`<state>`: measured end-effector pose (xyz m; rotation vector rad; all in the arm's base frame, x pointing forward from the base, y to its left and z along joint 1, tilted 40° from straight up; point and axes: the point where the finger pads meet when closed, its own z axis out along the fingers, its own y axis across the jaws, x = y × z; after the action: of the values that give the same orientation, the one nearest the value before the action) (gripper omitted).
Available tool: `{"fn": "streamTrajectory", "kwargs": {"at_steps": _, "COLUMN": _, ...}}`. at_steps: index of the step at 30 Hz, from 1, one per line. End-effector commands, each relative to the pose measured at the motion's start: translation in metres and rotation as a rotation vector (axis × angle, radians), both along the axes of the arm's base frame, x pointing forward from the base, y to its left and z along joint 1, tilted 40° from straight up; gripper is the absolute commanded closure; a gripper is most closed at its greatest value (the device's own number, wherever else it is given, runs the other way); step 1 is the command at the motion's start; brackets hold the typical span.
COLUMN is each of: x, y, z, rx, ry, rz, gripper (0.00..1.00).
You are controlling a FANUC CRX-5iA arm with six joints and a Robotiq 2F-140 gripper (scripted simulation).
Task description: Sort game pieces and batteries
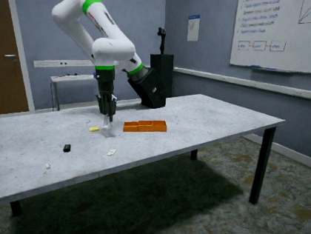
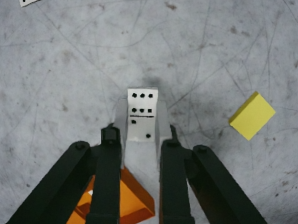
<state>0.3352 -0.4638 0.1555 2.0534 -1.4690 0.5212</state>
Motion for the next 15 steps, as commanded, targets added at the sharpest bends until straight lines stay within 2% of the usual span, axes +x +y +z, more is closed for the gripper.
{"fn": "streamTrajectory", "kwargs": {"at_steps": 1, "x": -0.003, "y": 0.019, "z": -0.014, "rx": -0.003, "ry": -0.001, "rz": 0.000, "gripper": 0.79}}
{"fn": "streamTrajectory", "kwargs": {"at_steps": 13, "x": -0.012, "y": 0.063, "z": -0.051, "rx": -0.003, "ry": -0.001, "rz": 0.000, "gripper": 0.79}}
{"fn": "streamTrajectory", "kwargs": {"at_steps": 15, "x": -0.013, "y": 0.072, "z": -0.059, "rx": -0.004, "ry": -0.065, "rz": -0.077, "gripper": 0.79}}
